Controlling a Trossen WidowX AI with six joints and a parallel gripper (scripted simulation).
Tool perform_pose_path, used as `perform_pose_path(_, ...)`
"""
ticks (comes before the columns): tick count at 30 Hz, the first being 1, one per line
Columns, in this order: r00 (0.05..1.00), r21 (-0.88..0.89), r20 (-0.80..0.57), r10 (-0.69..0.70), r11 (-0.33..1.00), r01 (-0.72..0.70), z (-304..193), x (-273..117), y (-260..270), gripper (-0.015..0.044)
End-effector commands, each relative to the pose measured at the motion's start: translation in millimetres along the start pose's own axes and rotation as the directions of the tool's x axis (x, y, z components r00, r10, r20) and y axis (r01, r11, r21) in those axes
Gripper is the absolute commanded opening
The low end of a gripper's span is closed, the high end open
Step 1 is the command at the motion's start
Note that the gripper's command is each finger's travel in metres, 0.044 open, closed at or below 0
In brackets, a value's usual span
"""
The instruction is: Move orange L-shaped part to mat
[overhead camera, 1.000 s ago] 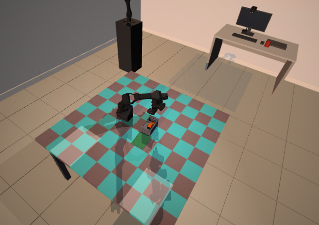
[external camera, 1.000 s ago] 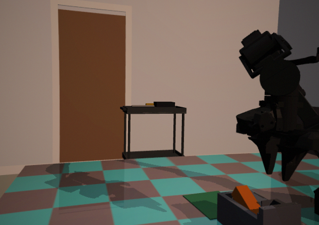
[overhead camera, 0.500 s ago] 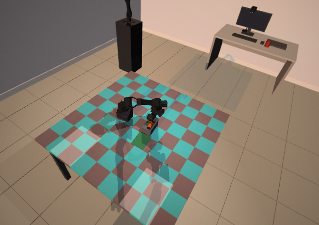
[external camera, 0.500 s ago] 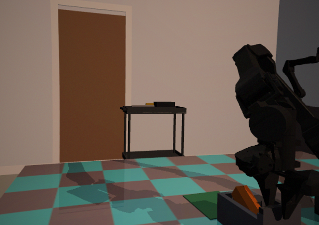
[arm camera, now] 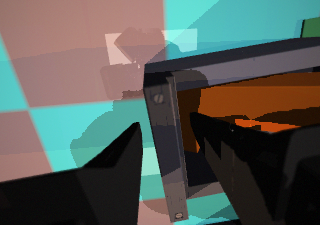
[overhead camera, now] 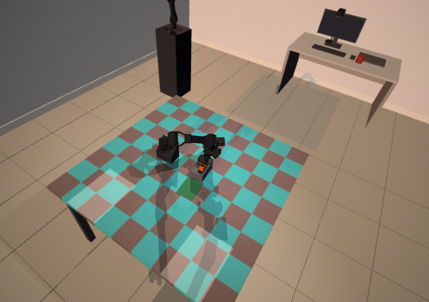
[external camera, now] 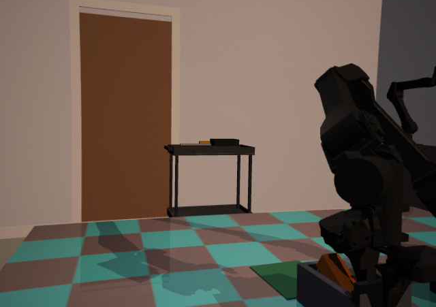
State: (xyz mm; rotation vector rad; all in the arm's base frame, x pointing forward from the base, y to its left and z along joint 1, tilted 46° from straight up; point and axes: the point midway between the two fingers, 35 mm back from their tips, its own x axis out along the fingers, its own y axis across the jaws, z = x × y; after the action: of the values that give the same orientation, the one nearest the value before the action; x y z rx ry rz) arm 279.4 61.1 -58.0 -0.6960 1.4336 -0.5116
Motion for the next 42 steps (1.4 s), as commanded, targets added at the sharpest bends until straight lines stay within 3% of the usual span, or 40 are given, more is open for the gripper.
perform_pose_path(1, 1.0, -0.01, -0.006, -0.009, 1.0, 0.009, -3.0, 8.8, -1.1, 0.018)
perform_pose_path(30, 1.0, -0.005, 0.002, -0.002, 1.0, 0.002, -1.2, 15.4, 1.1, 0.018)
perform_pose_path(39, 1.0, -0.01, -0.006, -0.008, 1.0, 0.008, -3.1, 0.8, 10.8, 0.018)
perform_pose_path(42, 1.0, -0.011, -0.006, -0.005, 1.0, 0.005, -0.2, -24.8, 9.6, 0.018)
